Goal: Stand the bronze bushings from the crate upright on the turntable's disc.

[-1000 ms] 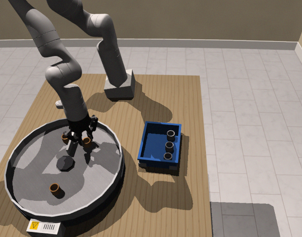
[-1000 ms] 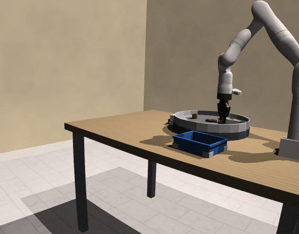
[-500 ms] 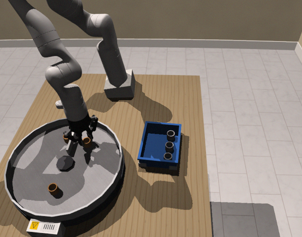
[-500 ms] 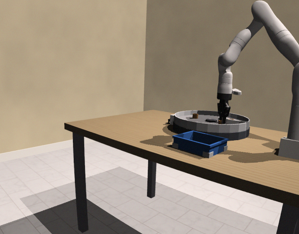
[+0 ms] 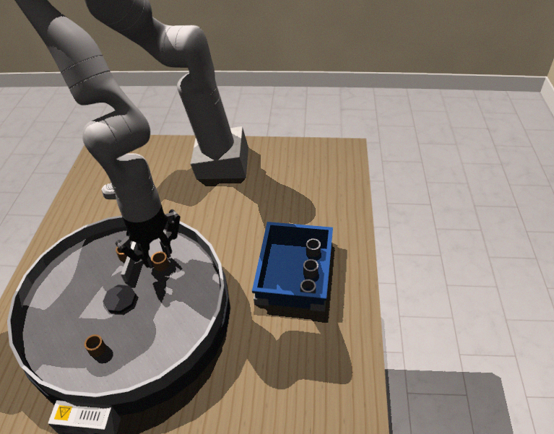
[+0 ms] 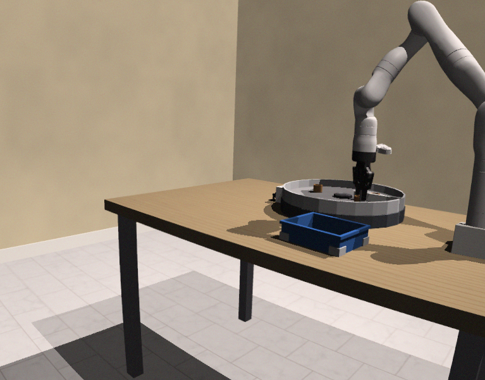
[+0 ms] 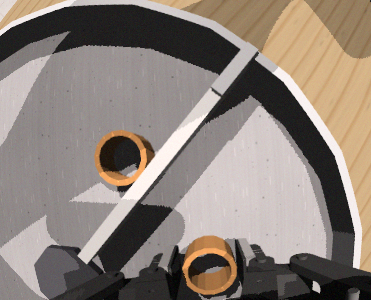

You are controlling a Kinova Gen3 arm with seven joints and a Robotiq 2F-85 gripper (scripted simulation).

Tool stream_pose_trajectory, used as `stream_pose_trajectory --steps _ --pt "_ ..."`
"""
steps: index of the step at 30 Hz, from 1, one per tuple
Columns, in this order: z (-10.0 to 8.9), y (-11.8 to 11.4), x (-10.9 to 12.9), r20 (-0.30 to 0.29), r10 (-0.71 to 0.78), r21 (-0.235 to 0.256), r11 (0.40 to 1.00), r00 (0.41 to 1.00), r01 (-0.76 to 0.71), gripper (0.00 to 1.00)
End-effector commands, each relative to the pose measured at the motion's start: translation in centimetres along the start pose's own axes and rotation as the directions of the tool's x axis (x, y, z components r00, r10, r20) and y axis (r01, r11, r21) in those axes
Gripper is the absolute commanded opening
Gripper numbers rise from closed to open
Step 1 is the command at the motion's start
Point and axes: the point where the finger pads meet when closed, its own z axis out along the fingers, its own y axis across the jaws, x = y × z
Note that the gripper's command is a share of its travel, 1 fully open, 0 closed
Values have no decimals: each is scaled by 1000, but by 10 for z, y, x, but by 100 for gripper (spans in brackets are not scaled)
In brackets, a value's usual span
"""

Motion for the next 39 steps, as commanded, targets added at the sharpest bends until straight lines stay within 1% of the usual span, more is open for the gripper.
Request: stream_pose_trajectory --steps 1,31,35,37,39 --pt "-1 0 0 1 0 1 1000 1000 0 40" --pt "-1 0 0 1 0 1 1000 1000 0 40" --pt "-11 0 0 1 0 1 1000 1000 0 40" --pt "-11 0 0 1 0 1 1000 1000 0 40" --pt "-21 0 0 1 0 1 1000 1000 0 40"
